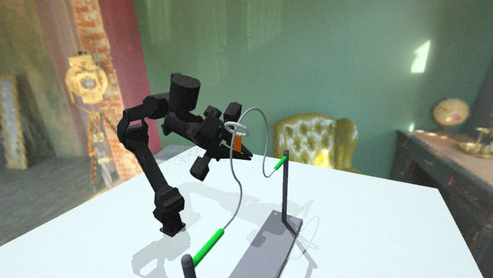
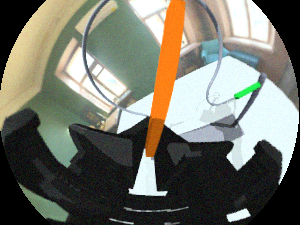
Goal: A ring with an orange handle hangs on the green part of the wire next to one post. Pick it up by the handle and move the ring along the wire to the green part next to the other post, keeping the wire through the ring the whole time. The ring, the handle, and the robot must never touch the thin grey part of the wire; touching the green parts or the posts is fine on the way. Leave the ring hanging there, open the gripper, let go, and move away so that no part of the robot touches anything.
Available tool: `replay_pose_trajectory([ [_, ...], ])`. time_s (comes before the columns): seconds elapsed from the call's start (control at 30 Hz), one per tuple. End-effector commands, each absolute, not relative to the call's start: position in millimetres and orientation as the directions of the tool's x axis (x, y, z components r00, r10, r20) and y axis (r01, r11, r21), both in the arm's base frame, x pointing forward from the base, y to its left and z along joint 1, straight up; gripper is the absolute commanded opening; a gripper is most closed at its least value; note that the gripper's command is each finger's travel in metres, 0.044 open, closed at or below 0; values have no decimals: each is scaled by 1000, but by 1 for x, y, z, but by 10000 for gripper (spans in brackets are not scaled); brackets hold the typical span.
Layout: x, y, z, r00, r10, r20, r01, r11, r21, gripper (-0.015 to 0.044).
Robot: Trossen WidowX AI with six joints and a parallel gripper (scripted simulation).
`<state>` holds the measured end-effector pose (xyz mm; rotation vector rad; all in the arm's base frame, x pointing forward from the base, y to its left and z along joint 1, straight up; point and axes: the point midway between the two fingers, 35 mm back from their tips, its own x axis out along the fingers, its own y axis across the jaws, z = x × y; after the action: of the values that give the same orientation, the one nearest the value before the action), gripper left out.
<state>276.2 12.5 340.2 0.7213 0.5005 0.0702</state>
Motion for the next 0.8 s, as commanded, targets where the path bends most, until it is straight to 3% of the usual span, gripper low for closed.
replay_pose_trajectory([
  [0.0,276,11,341,882,205,-424,104,793,600,-150],
  [0.77,276,1,335,884,58,-464,111,938,328,-150],
])
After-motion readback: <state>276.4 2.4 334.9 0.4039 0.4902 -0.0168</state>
